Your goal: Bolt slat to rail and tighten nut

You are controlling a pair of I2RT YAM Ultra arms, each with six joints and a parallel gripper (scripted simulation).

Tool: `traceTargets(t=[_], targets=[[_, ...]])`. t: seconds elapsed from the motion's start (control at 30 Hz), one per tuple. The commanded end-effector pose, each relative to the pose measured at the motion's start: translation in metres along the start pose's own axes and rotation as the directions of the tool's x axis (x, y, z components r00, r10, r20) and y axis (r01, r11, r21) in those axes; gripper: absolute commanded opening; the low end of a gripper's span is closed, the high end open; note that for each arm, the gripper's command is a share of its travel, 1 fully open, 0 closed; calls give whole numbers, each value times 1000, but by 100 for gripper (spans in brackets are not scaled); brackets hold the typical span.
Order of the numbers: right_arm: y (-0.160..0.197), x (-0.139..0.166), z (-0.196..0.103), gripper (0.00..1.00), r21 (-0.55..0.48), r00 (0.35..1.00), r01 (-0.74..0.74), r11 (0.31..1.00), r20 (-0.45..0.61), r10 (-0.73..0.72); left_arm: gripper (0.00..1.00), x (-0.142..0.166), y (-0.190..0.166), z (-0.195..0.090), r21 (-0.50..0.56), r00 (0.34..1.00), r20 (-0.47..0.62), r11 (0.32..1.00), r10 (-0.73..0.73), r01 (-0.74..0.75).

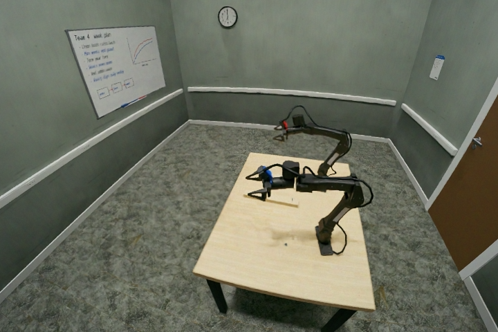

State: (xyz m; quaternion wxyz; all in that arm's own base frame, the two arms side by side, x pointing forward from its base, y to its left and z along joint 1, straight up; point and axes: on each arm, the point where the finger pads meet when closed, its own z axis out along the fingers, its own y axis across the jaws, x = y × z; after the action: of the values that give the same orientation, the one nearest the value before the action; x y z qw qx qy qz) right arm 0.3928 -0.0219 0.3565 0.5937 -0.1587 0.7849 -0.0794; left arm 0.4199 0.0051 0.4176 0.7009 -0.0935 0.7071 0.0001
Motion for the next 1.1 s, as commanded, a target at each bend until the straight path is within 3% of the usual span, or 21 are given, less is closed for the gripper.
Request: traceTargets(t=[0.0, 0.17, 0.23, 1.07], targets=[[-1, -43, -19, 100, 86, 965, -202, 976, 190, 183, 100, 1, 1, -27, 102, 995, 23, 990, 96, -98], [9, -54, -29, 100, 60, 898, -350, 935, 304, 317, 100, 10, 5, -43, 130, 990, 28, 982, 137, -139], [10, -50, -23, 100, 60, 903, -350, 935, 287, 319, 100, -1, 4, -45, 130, 990, 49, 982, 134, -140], [6, -59, -27, 100, 62, 898, -348, 935, 307, 314, 100, 6, 4, -39, 128, 990, 31, 982, 135, -138]])
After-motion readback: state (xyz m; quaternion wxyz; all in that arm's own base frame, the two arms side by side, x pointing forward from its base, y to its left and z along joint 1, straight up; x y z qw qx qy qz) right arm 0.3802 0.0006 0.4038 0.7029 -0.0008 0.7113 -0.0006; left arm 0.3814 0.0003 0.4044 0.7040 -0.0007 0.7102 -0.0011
